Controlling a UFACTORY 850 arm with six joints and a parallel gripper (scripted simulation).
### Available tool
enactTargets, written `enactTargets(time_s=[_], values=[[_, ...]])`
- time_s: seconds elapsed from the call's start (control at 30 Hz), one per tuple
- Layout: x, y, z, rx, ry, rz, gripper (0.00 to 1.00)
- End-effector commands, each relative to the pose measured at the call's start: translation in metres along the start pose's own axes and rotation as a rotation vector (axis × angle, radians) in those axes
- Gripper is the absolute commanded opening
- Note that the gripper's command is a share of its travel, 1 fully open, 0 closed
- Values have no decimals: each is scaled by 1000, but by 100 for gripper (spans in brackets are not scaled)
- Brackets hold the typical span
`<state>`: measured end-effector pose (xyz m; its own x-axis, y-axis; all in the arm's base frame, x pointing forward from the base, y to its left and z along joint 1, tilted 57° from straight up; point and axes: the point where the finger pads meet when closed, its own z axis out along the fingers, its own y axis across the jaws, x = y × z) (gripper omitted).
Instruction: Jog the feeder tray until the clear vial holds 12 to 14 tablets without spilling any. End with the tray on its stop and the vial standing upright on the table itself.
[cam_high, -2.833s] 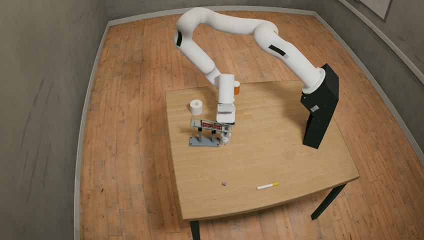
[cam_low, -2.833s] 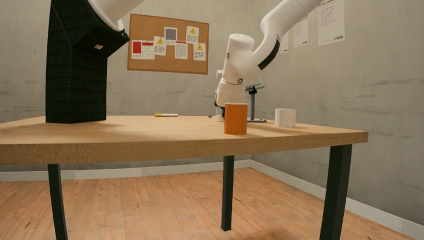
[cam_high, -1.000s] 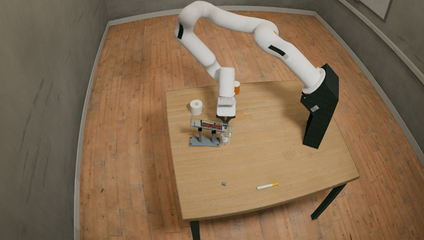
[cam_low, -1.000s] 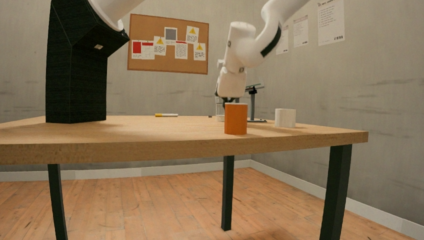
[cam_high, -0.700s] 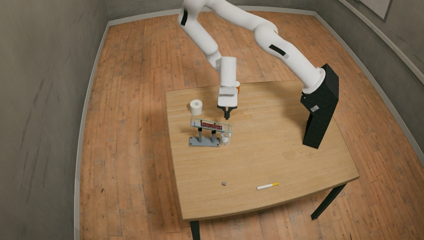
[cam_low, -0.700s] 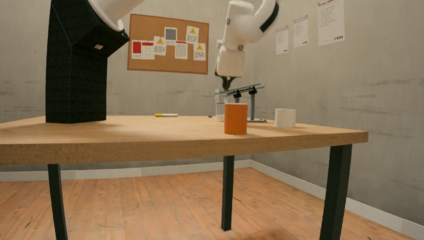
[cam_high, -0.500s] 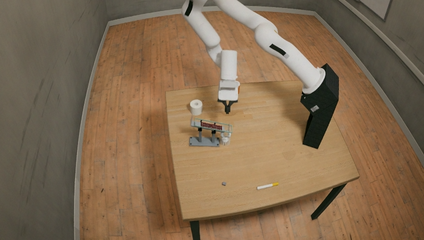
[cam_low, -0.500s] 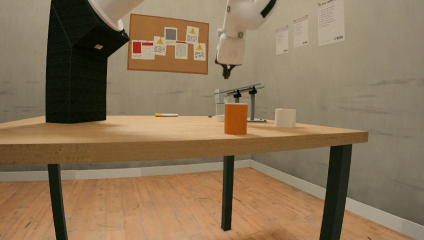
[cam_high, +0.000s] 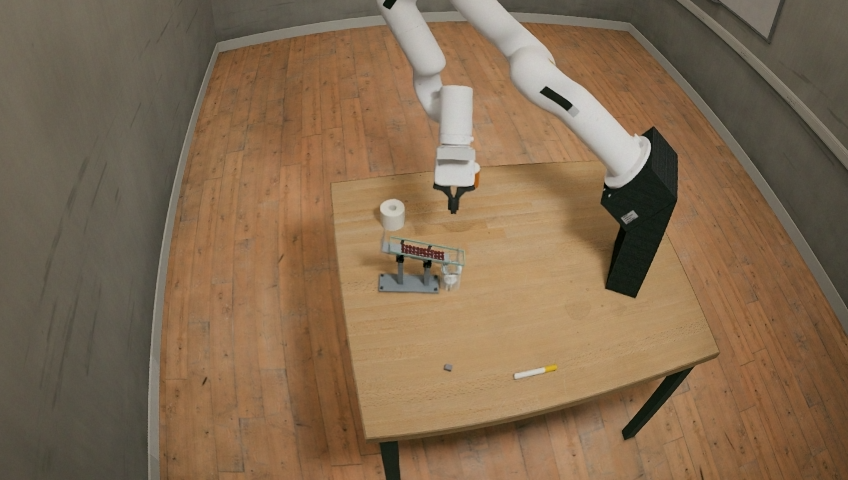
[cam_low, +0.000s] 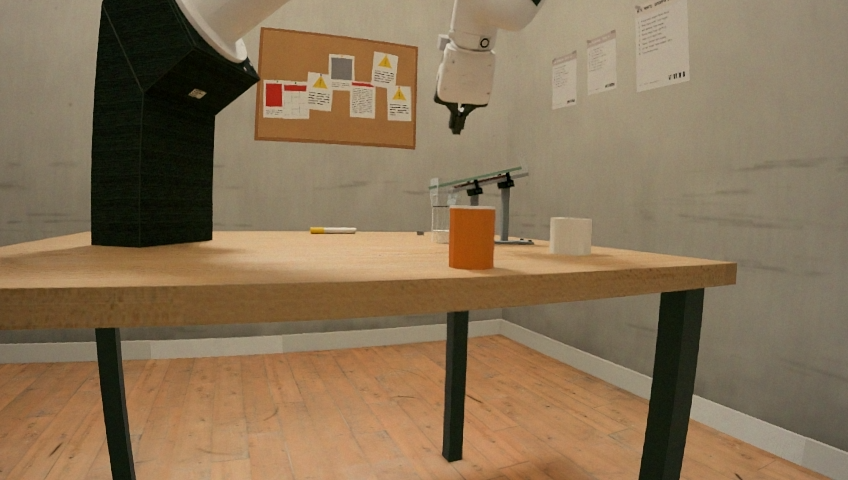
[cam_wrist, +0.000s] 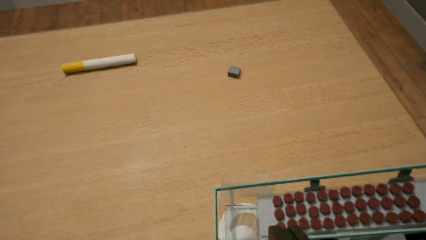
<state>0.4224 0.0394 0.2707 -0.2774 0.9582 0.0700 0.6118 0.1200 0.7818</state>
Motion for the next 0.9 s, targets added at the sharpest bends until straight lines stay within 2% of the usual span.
enactTargets(time_s=[0.0,0.3,0.37,0.57,0.87], values=[[2,11,-1,-24,-21,82,0],[13,49,8,-110,-110,354,0],[13,49,8,-110,-110,354,0],[23,85,14,-188,-186,603,0],[41,147,26,-270,-230,901,0]])
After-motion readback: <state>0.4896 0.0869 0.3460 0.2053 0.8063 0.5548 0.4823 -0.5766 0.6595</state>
